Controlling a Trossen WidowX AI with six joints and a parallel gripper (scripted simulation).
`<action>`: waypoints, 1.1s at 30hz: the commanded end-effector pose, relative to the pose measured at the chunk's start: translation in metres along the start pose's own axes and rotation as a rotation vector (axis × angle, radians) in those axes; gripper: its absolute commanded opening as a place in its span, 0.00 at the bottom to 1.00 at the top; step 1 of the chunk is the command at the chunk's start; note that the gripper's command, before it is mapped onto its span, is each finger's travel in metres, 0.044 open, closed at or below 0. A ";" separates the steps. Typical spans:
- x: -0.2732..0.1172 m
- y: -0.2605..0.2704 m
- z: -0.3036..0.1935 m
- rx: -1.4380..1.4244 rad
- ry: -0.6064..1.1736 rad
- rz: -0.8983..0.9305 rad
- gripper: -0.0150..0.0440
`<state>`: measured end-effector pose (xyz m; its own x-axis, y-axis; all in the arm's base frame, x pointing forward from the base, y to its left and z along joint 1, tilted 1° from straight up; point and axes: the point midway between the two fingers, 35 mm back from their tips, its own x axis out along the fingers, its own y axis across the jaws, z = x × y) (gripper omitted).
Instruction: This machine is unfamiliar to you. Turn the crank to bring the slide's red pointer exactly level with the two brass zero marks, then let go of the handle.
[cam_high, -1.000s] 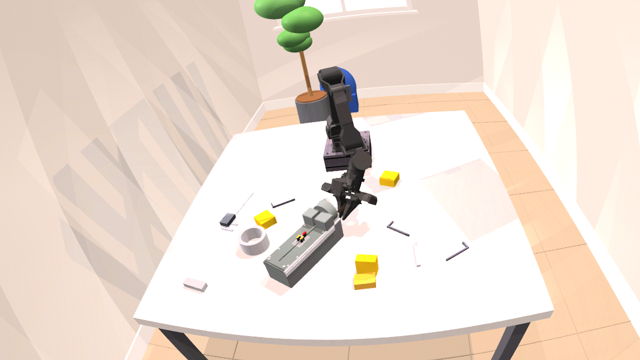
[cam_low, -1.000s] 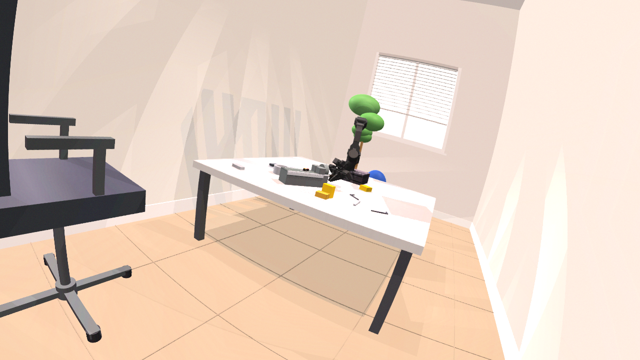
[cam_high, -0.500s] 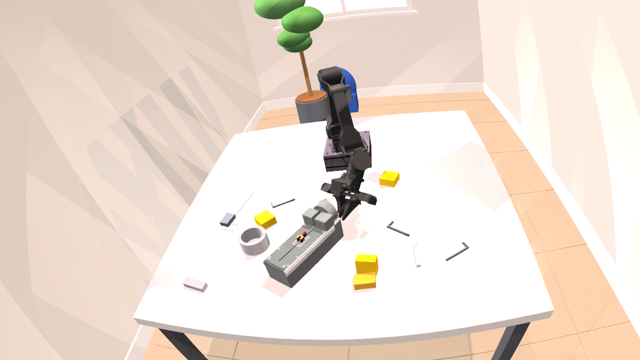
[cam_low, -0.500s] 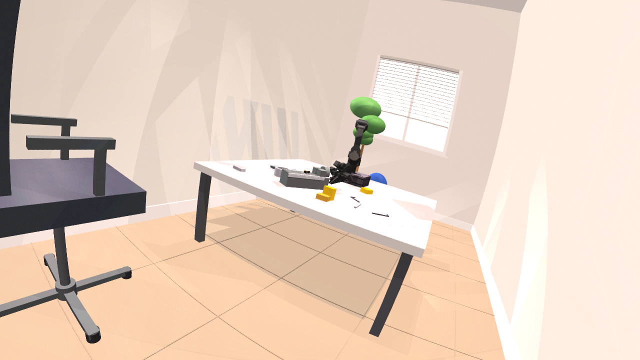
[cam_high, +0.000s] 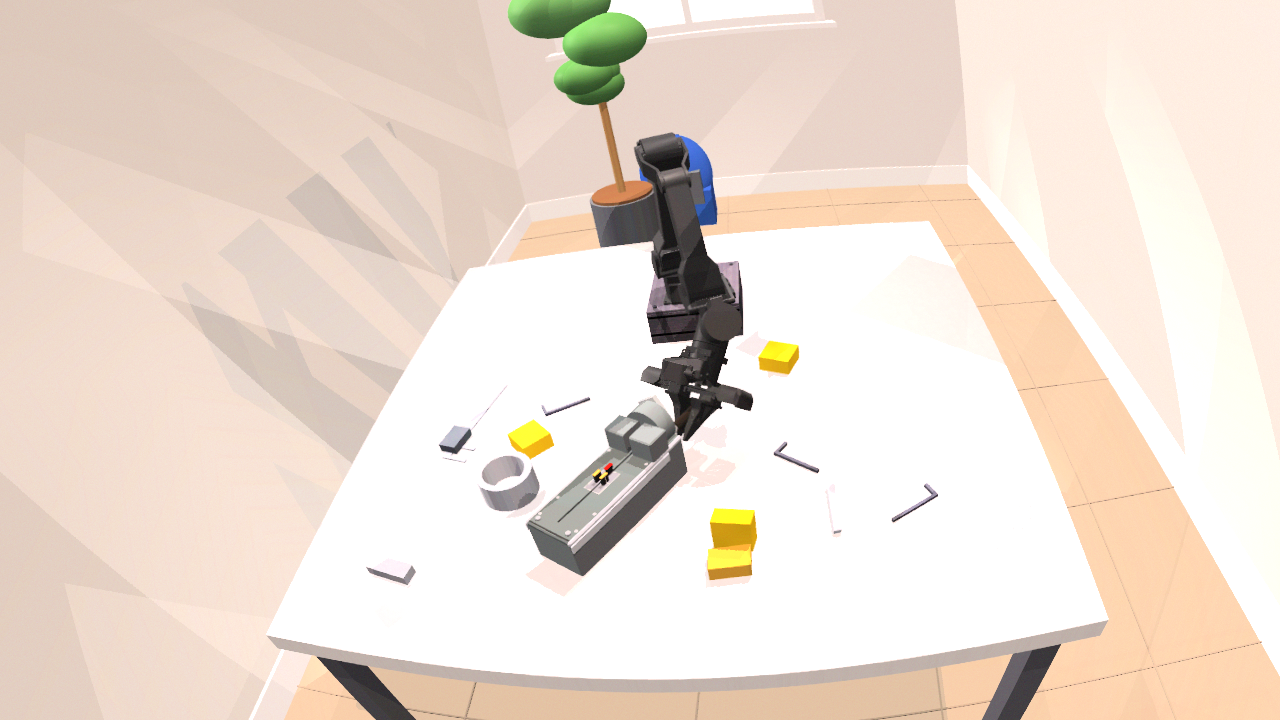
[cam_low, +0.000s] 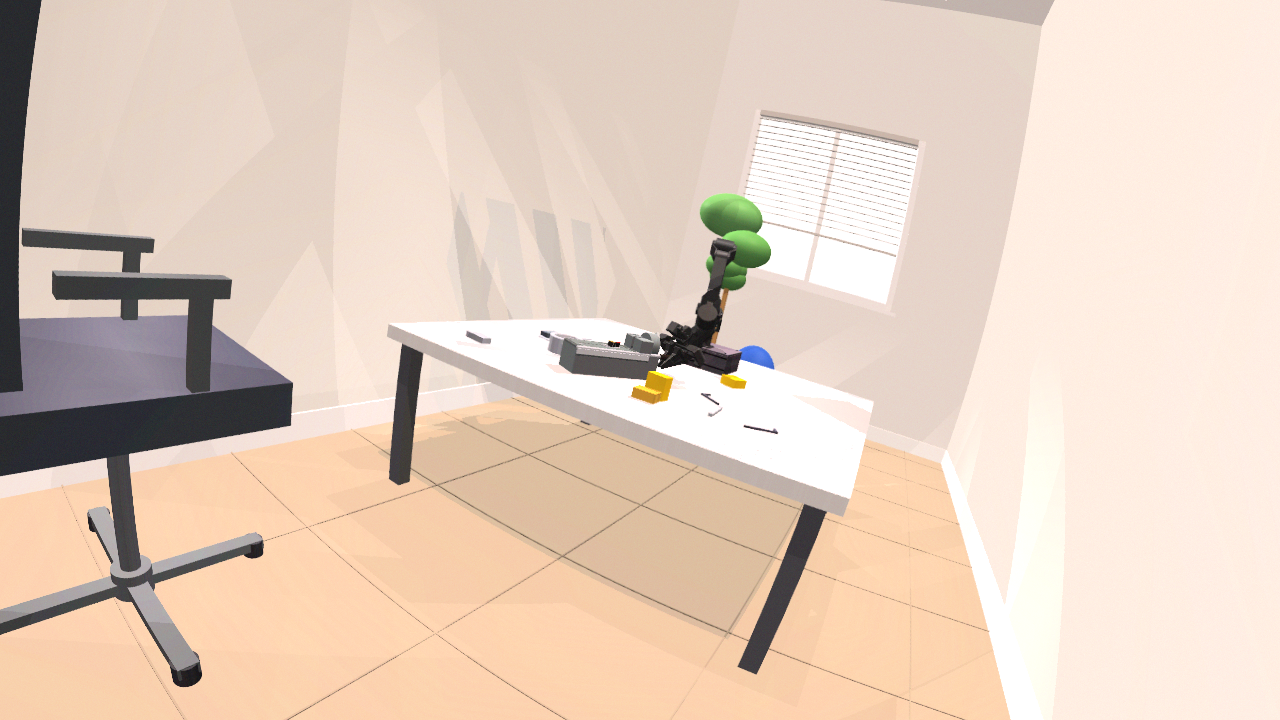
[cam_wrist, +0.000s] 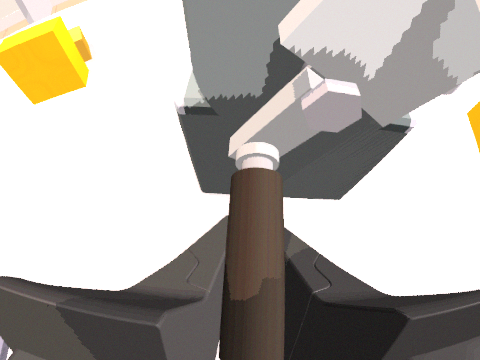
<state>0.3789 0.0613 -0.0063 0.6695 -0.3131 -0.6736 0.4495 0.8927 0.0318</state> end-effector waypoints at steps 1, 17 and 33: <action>0.004 -0.008 -0.003 -0.002 0.014 -0.018 0.25; 0.004 -0.009 -0.004 -0.002 0.014 -0.018 0.25; 0.004 -0.011 -0.004 -0.002 0.014 -0.018 0.25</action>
<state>0.3779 0.0592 -0.0078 0.6690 -0.3111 -0.6750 0.4481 0.8934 0.0323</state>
